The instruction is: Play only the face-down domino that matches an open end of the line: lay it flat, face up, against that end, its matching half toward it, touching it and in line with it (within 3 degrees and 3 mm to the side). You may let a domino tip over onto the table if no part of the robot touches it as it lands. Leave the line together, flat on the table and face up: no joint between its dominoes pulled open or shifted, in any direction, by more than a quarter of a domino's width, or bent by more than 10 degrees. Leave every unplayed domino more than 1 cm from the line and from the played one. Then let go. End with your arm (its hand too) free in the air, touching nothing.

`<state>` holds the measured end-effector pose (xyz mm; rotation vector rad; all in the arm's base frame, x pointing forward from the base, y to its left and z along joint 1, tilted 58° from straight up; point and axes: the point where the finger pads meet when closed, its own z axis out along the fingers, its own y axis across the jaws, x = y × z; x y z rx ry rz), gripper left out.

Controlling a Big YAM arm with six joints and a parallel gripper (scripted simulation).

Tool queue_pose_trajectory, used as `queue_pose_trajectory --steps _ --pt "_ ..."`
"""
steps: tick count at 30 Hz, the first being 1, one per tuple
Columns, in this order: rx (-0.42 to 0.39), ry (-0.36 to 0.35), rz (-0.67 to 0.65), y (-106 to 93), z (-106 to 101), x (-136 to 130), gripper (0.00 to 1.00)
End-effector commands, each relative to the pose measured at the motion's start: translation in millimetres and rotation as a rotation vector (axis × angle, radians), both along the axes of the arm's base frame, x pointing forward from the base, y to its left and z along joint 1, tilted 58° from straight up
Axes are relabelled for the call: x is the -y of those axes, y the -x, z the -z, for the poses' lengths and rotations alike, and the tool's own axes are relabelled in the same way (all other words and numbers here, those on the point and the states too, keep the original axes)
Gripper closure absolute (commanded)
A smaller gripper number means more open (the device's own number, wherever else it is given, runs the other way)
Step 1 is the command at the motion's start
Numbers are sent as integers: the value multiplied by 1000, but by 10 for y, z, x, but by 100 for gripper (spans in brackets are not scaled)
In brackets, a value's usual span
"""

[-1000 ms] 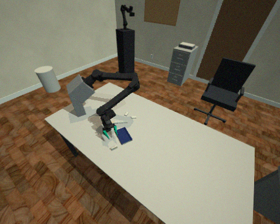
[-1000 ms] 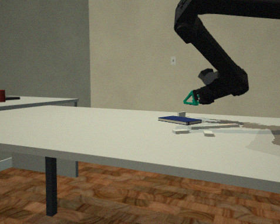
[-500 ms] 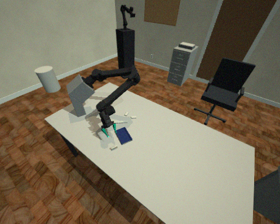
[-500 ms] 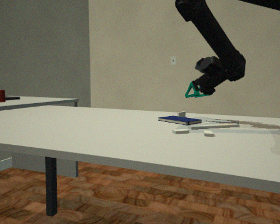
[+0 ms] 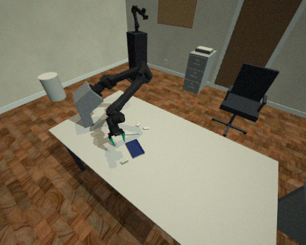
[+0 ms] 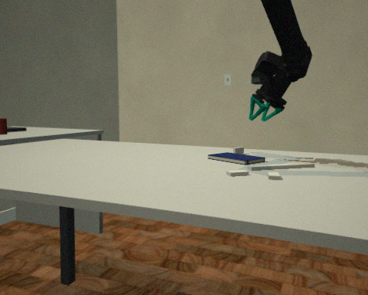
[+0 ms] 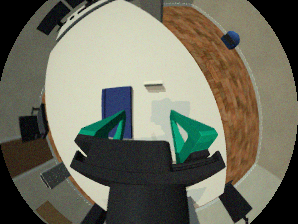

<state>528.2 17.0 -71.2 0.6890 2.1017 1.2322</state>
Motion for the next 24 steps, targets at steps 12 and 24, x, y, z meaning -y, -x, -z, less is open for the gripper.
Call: queue_pose_trajectory --steps 12,24 --pt "-123 53 -241 -148 -115 326 28" --pt "-214 10 -363 -187 -190 205 28"
